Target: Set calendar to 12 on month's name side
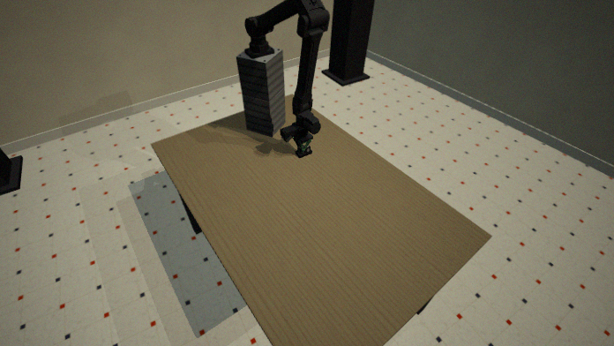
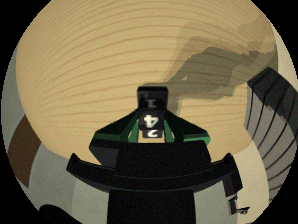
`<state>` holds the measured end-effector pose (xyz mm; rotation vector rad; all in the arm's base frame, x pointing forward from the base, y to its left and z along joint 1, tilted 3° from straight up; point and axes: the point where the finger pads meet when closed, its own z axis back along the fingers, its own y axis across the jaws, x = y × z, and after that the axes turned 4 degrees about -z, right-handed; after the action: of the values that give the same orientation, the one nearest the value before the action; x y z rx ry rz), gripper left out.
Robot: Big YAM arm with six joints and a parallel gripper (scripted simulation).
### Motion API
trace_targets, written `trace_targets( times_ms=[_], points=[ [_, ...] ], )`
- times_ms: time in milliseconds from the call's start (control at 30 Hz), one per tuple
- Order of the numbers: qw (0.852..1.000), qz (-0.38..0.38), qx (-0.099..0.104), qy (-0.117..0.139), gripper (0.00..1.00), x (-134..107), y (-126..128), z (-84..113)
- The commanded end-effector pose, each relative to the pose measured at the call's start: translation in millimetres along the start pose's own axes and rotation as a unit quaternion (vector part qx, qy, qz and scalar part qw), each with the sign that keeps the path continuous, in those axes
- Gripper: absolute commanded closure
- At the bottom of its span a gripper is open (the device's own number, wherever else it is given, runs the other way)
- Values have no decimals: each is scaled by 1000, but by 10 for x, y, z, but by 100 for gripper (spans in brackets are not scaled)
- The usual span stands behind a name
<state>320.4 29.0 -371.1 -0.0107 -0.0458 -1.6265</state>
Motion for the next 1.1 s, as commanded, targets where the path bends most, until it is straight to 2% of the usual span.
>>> trace_targets(
  times_ms=[0, 600, 1067],
  points=[
    [1000, -2, 6, -2, 75, 55, 33, -14],
    [1000, -2, 6, -2, 75, 56, 30, -14],
    [1000, -4, -2, -3, 75, 86, -91, -2]
  ],
)
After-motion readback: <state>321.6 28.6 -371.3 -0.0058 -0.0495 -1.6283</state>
